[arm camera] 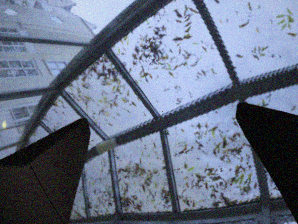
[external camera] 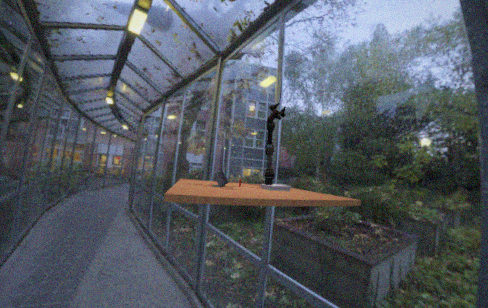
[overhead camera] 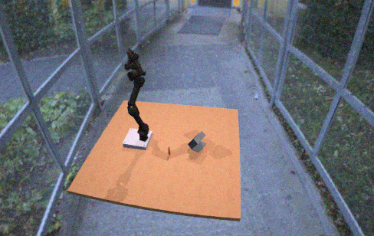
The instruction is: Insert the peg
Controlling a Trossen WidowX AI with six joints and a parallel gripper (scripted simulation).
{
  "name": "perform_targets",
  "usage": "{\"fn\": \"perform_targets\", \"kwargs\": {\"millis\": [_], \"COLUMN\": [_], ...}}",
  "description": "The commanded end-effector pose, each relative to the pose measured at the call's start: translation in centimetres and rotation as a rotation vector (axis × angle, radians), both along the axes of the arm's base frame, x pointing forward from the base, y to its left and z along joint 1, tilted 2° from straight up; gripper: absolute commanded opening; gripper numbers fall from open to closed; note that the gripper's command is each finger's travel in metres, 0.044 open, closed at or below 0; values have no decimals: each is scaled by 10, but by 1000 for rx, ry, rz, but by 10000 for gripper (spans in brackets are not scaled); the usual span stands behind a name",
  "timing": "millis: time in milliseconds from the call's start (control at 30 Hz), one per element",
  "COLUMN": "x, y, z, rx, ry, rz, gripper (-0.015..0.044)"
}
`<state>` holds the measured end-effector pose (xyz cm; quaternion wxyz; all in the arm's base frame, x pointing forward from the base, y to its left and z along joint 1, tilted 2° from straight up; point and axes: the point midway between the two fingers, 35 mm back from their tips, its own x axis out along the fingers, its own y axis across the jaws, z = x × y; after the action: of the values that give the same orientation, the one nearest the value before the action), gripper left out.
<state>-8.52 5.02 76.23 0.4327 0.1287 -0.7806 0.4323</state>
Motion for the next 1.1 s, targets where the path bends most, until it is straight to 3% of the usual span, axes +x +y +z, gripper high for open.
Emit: {"fn": "perform_targets", "kwargs": {"millis": [0, 367, 1067], "x": [12, 54, 164], "y": [34, 104, 183], "z": [-4, -21, -72], "rx": [-101, -330, -606], "ry": [46, 200, 566], "rz": [-33, -98, -241], "gripper": [440, 440, 440]}}
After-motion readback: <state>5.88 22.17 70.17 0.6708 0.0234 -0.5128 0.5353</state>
